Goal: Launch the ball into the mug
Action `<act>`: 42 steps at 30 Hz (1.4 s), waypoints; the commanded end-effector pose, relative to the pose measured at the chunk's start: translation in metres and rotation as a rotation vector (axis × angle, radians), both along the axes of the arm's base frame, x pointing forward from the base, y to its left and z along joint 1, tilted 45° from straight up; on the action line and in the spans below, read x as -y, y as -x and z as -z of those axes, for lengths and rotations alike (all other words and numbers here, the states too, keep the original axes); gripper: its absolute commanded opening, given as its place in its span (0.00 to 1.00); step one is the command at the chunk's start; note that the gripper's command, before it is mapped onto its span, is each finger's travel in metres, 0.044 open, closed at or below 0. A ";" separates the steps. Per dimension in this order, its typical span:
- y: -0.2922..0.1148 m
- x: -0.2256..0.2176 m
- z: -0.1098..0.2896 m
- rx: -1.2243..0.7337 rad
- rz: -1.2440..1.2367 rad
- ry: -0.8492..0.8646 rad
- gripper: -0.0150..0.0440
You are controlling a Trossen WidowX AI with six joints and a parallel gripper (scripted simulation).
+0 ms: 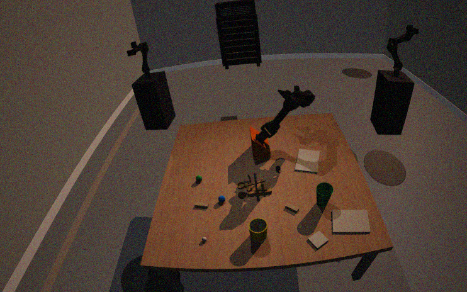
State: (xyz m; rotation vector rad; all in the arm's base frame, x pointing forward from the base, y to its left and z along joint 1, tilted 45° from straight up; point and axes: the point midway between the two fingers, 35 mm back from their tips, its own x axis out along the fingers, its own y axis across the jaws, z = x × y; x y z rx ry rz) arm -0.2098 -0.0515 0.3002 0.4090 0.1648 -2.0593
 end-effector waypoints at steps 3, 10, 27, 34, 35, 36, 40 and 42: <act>0.003 -0.007 0.001 -0.002 0.024 -0.008 1.00; 0.018 -0.066 0.012 -0.022 0.226 -0.083 1.00; -0.016 -0.214 0.039 0.078 0.751 -0.189 1.00; -0.062 -0.274 0.050 0.123 0.977 -0.257 1.00; -0.070 -0.283 0.052 0.129 1.009 -0.270 1.00; -0.079 -0.291 0.053 0.135 1.041 -0.284 1.00; -0.119 -0.319 0.060 0.167 1.166 -0.337 1.00; -0.141 -0.331 0.063 0.187 1.232 -0.341 1.00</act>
